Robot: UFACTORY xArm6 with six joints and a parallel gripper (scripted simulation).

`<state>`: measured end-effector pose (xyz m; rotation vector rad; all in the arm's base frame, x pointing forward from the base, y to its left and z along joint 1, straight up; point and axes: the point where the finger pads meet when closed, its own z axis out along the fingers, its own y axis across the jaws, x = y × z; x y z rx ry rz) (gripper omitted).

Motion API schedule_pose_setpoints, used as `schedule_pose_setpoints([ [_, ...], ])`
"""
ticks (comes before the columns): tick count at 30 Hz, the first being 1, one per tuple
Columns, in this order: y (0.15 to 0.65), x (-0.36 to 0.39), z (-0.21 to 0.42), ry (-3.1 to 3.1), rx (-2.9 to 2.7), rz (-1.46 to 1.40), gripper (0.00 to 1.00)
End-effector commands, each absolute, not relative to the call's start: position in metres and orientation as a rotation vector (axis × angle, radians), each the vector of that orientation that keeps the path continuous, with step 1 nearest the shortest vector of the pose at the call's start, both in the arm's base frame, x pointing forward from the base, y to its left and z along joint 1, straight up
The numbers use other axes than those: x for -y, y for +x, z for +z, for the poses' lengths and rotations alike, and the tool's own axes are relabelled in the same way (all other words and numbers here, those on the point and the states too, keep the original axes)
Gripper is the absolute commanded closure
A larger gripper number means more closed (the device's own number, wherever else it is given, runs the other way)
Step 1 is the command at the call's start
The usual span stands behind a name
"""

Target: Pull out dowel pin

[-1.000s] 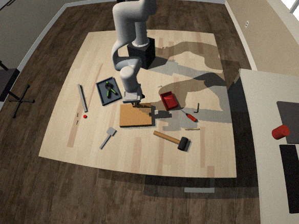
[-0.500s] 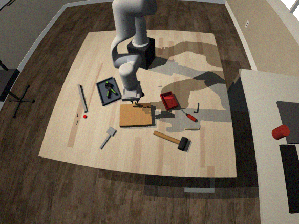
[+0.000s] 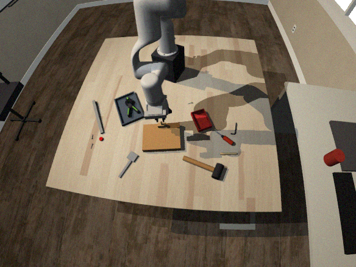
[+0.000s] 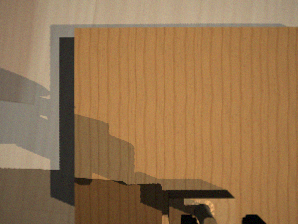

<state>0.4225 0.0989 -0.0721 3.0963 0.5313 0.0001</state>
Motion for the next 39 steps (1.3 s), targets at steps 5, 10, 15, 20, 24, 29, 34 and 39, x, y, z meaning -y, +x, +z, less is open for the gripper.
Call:
schedule_pose_setpoints([
  [5, 0.4241, -0.0993, -0.0693, 3.097, -0.531, 0.006, 0.72],
  [10, 0.4241, -0.0993, -0.0692, 3.097, -0.531, 0.006, 0.72],
  [15, 0.4241, -0.0993, -0.0692, 3.097, -0.531, 0.006, 0.72],
  [20, 0.4241, -0.0993, -0.0692, 3.097, -0.531, 0.006, 0.72],
  [24, 0.4241, -0.0991, -0.0692, 3.097, -0.529, 0.006, 0.72],
  [29, 0.4241, -0.0976, -0.0694, 3.102, -0.502, 0.006, 0.72],
  [34, 0.4242, -0.0935, -0.07, 3.113, -0.429, 0.006, 0.72],
  [39, 0.4243, -0.0894, -0.0706, 3.122, -0.357, 0.006, 0.72],
])
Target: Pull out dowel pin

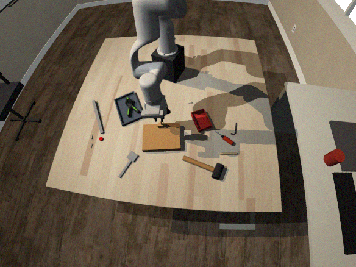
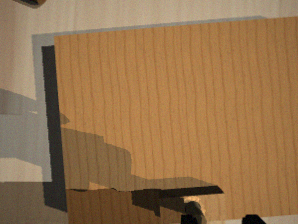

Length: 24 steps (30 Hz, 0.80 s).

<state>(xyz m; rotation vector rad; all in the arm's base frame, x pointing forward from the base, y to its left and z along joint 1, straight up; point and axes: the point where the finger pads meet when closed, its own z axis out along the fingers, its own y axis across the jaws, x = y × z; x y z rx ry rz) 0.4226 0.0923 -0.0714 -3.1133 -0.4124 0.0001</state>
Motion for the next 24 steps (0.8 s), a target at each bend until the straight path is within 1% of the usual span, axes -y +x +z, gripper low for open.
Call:
schedule_pose_setpoints([
  [1, 0.424, -0.088, -0.071, -3.124, 0.327, -0.006, 0.72],
  [12, 0.423, -0.06, -0.075, -3.135, -0.168, -0.006, 0.72],
  [14, 0.423, -0.06, -0.075, -3.135, -0.168, -0.006, 0.72],
  [24, 0.419, -0.023, -0.08, -3.021, -0.848, -0.005, 0.72],
])
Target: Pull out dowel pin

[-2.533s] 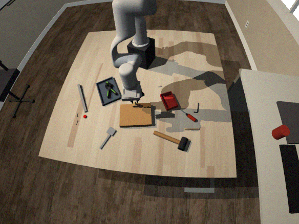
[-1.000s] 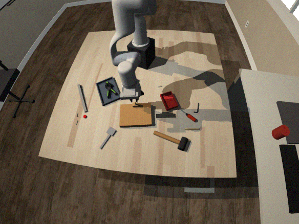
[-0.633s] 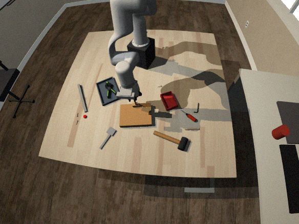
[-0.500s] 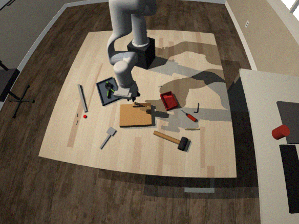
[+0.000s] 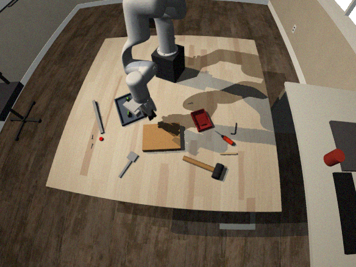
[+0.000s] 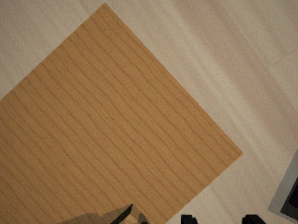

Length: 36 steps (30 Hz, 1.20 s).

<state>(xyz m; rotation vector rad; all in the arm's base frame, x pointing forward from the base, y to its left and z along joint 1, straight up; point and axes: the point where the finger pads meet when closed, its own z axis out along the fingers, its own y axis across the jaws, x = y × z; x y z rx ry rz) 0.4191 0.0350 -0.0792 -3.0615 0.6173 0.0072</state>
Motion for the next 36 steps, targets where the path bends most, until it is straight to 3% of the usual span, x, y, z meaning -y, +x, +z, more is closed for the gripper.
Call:
schedule_pose_setpoints([
  [1, 0.419, -0.019, -0.08, -2.999, -0.923, -0.005, 0.72],
  [22, 0.396, 0.061, -0.091, -2.2, -2.234, -0.001, 0.72],
  [36, 0.379, 0.098, -0.096, -1.583, -2.706, 0.0, 0.72],
])
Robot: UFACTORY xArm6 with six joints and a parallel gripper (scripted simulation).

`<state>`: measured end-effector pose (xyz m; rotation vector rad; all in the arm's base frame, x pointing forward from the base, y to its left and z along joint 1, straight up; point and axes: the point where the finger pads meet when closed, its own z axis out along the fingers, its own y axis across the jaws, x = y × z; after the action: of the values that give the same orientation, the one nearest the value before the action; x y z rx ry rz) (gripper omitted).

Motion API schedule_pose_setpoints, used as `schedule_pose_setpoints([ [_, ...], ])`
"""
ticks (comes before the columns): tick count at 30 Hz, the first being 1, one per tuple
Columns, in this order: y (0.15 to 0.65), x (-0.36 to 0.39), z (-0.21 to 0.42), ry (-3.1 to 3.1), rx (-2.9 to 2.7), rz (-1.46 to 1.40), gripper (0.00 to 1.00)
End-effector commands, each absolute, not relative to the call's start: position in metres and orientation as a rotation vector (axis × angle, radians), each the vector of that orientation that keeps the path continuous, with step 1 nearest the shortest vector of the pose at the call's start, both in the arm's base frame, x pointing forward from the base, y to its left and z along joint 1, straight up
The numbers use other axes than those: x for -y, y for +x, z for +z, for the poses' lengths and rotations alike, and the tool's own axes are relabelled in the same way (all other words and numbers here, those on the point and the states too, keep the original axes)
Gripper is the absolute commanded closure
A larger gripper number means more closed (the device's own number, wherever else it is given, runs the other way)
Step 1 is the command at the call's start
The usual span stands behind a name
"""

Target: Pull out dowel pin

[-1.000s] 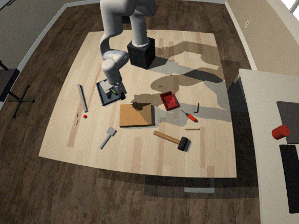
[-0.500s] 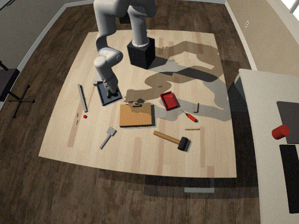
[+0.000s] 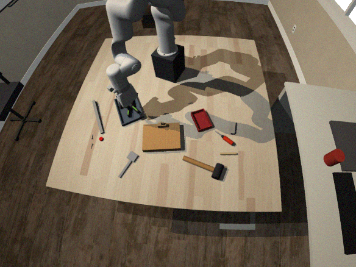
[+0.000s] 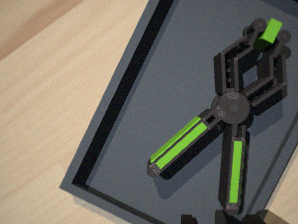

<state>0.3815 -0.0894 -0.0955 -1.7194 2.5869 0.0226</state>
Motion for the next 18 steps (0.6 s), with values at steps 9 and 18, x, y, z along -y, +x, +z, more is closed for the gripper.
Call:
schedule_pose_setpoints([
  [9, 0.372, 0.111, -0.097, -1.319, -2.844, 0.001, 0.72],
  [18, 0.367, 0.12, -0.098, -1.138, -2.922, 0.001, 0.72],
])
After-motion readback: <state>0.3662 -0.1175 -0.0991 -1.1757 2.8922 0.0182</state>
